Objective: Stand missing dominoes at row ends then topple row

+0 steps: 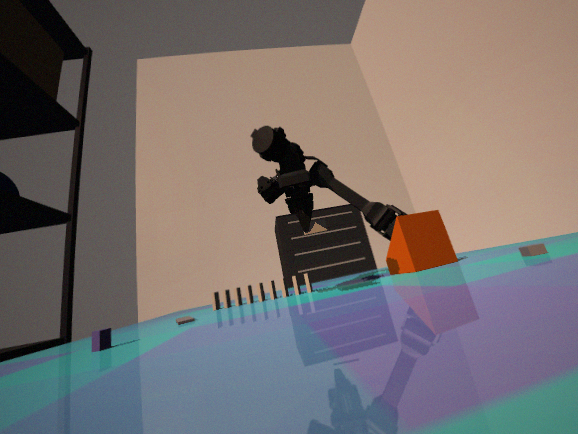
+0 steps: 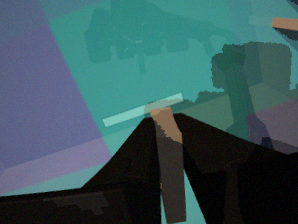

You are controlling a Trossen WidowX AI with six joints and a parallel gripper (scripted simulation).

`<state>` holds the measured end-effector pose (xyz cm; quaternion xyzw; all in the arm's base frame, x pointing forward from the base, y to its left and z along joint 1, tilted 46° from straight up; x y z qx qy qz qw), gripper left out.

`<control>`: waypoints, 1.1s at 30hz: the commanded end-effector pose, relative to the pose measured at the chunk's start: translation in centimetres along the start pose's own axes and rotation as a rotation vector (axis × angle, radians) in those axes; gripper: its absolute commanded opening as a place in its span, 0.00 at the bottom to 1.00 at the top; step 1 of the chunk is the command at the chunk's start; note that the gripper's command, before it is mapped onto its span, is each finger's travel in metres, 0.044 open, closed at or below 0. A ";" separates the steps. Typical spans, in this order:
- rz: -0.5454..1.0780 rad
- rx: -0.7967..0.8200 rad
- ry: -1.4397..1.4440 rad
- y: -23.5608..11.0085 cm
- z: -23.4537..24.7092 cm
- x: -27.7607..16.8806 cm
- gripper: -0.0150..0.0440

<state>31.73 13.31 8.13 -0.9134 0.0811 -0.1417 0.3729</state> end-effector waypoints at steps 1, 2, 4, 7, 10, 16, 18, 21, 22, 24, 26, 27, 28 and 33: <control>0.004 0.005 -0.390 -0.6 4.4 1.9 0.30; 0.004 0.006 -0.466 -0.6 5.3 2.2 0.30; 0.003 0.008 -0.617 -0.6 7.0 2.7 0.30; 0.002 0.012 -0.844 -0.4 9.5 3.2 0.30; 0.001 0.015 -1.071 0.0 11.9 3.4 0.30; -0.005 0.010 -1.398 0.8 15.1 3.5 0.30; -0.005 0.010 -1.403 0.9 15.2 3.5 0.30; -0.005 0.010 -1.403 0.9 15.2 3.5 0.30; -0.005 0.010 -1.403 0.9 15.2 3.5 0.30; -0.005 0.010 -1.403 0.9 15.2 3.5 0.30; -0.005 0.010 -1.403 0.9 15.2 3.5 0.30; -0.005 0.010 -1.403 0.9 15.2 3.5 0.30; -0.005 0.010 -1.403 0.9 15.2 3.5 0.30; -0.008 0.034 -1.399 1.2 15.2 3.5 0.30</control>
Point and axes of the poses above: the point midway between the two fingers, 35 mm back from their tips, its own y axis out along the fingers, its own z axis across the jaws, x = y × z, the point moved 8 cm from there along -y, back along the fingers, and after that the axes turned 4 degrees about -y, right-handed, at the moved point
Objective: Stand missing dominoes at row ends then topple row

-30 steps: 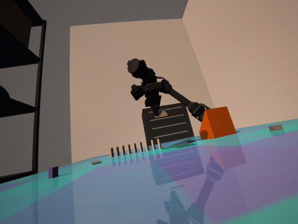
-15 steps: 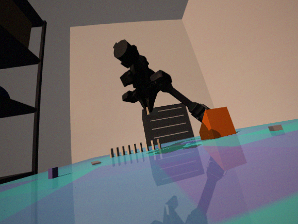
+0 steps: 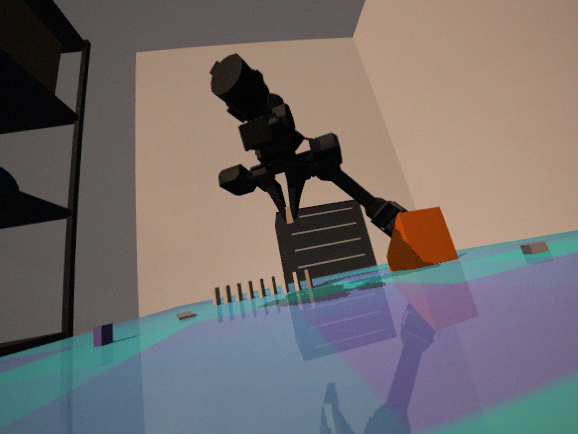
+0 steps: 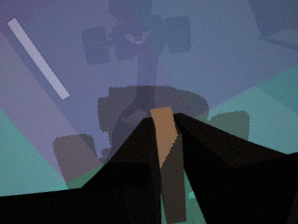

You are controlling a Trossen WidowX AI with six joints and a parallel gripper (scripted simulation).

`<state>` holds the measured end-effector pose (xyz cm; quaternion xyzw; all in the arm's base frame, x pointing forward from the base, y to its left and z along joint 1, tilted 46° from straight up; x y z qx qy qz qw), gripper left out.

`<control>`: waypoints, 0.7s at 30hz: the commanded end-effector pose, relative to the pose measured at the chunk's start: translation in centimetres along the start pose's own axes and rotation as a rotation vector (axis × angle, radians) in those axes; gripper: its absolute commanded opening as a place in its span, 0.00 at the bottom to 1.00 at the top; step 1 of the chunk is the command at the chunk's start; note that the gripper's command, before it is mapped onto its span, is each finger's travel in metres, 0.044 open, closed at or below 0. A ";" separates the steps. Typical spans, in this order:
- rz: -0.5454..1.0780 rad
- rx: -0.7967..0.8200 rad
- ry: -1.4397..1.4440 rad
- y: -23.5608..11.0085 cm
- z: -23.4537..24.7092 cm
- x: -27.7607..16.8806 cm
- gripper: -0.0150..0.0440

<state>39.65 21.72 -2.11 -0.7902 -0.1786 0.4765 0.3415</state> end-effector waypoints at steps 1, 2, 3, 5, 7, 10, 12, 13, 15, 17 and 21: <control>-0.030 0.024 -0.003 0.5 -0.2 0.3 0.30; -0.042 0.034 0.000 0.7 -0.3 0.3 0.30; -0.053 0.043 0.002 0.9 -0.3 0.4 0.30; -0.077 0.062 0.008 1.3 -0.4 0.5 0.30; -0.101 0.079 0.013 1.7 -0.5 0.6 0.30; -0.137 0.105 0.020 2.3 -0.6 0.8 0.30; -0.162 0.121 0.025 2.7 -0.7 0.8 0.30; -0.175 0.128 0.027 2.9 -0.7 0.9 0.30; -0.201 0.143 0.031 3.3 -0.8 0.9 0.30; -0.227 0.158 0.035 3.7 -0.9 1.0 0.30; -0.281 0.184 0.042 4.5 -1.1 1.0 0.30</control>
Point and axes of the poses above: the point midway between the two fingers, 35 mm back from their tips, its own y axis out along the fingers, its own z axis across the jaws, x = y × z, the point moved 8 cm from there along -y, back along the fingers, and after that the axes turned 4 degrees about -y, right-handed, at the moved point
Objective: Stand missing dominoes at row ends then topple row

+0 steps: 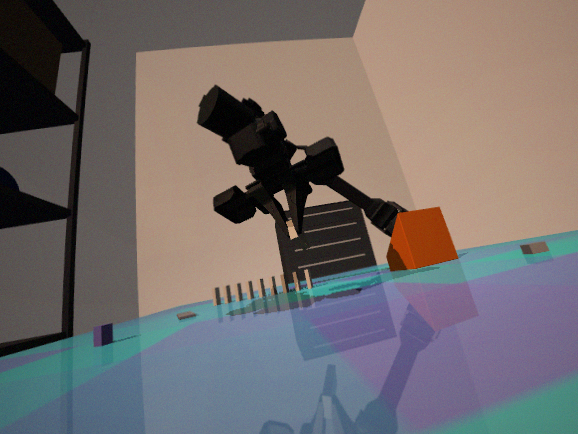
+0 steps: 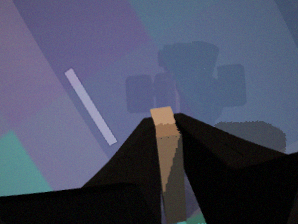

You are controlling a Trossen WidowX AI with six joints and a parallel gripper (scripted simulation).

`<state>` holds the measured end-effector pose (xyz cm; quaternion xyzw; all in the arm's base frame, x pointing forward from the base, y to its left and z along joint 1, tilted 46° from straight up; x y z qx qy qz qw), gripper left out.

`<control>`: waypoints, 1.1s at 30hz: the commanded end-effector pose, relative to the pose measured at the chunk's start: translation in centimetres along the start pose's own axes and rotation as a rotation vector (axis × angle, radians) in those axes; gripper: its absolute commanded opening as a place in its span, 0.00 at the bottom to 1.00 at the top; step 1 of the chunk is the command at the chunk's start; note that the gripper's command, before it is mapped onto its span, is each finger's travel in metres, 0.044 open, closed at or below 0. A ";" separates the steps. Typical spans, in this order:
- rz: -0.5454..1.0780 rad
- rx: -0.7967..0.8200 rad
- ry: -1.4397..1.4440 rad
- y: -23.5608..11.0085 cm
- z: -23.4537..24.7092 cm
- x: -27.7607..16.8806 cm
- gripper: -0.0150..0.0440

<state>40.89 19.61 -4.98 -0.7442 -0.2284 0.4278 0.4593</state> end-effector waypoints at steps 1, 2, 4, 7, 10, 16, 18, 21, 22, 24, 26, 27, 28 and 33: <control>-0.052 0.038 0.003 1.1 -0.3 -0.3 0.30; -0.066 0.044 0.005 1.3 -0.4 -0.4 0.30; -0.094 0.056 0.007 1.6 -0.5 -0.4 0.30; -0.136 0.072 0.010 2.1 -0.7 -0.6 0.30; -0.179 0.086 0.013 2.5 -0.8 -0.7 0.30; -0.266 0.110 0.015 3.4 -1.2 -1.1 0.30; -0.296 0.116 0.015 3.6 -1.3 -1.3 0.30; -0.341 0.124 0.015 4.0 -1.4 -1.5 0.30; -0.356 0.126 0.015 4.1 -1.5 -1.6 0.30; -0.386 0.130 0.014 4.3 -1.5 -1.8 0.30; -0.417 0.134 0.013 4.6 -1.6 -2.0 0.30; -0.432 0.135 0.013 4.6 -1.7 -2.1 0.30; -0.447 0.136 0.013 4.7 -1.7 -2.2 0.30; -0.522 0.137 0.010 5.2 -1.9 -2.8 0.30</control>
Point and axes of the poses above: the point midway between the two fingers, 35 mm back from their tips, its own y axis out along the fingers, its own z axis across the jaws, x = y × z, the point moved 8 cm from there along -y, back along the fingers, and after that the axes turned 4 degrees about -y, right-handed, at the moved point
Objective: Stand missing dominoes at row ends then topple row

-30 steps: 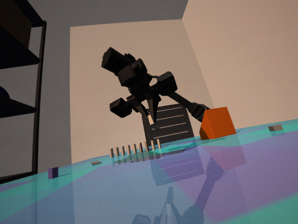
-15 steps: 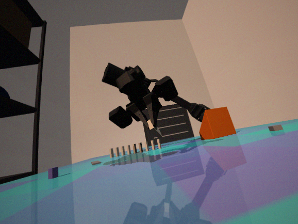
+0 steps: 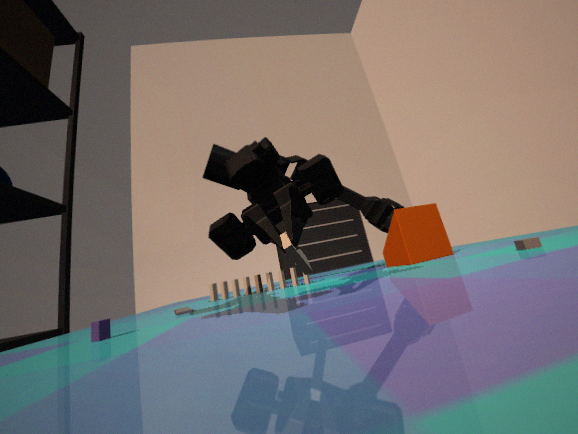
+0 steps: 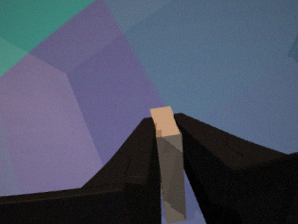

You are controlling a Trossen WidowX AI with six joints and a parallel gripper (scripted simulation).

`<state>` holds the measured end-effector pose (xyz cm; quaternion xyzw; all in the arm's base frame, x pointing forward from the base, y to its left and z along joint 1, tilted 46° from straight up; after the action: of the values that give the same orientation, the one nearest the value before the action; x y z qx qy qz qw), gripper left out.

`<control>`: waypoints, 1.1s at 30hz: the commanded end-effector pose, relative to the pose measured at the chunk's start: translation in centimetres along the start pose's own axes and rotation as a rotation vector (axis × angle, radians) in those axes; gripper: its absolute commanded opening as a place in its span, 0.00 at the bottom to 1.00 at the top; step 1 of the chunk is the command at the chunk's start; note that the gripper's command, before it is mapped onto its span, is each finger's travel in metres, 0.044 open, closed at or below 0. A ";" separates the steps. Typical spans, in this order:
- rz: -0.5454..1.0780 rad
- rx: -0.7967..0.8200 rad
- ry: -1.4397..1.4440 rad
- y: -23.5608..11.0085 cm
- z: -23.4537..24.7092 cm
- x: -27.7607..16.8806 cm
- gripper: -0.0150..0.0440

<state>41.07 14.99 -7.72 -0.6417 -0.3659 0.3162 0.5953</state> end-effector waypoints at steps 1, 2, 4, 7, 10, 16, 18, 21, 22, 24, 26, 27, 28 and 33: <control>-0.061 0.010 -0.007 0.2 -0.1 -1.0 0.30; -0.076 0.010 -0.009 0.2 -0.2 -1.2 0.30; -0.106 0.010 -0.013 0.2 -0.2 -1.5 0.30; -0.151 0.008 -0.020 0.2 -0.3 -1.9 0.30; -0.196 0.004 -0.028 0.1 -0.4 -2.4 0.30; -0.285 -0.006 -0.048 -0.1 -0.4 -3.4 0.30; -0.315 -0.011 -0.057 -0.2 -0.4 -3.7 0.30; -0.359 -0.019 -0.070 -0.4 -0.4 -4.2 0.30; -0.374 -0.022 -0.075 -0.5 -0.4 -4.4 0.30; -0.403 -0.028 -0.085 -0.6 -0.3 -4.8 0.30; -0.432 -0.036 -0.095 -0.8 -0.3 -5.1 0.30; -0.446 -0.040 -0.100 -0.9 -0.3 -5.3 0.30; -0.461 -0.044 -0.106 -1.0 -0.2 -5.5 0.30; -0.532 -0.066 -0.134 -1.5 0.0 -6.4 0.30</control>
<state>38.31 10.27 -6.64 -0.5319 -0.5516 0.1890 0.6141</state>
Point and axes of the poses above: the point midway between the two fingers, 35 mm back from their tips, its own y axis out along the fingers, its own z axis across the jaws, x = y × z, the point moved 8 cm from there along -y, back along the fingers, and after that the axes turned 4 degrees about -y, right-handed, at the moved point
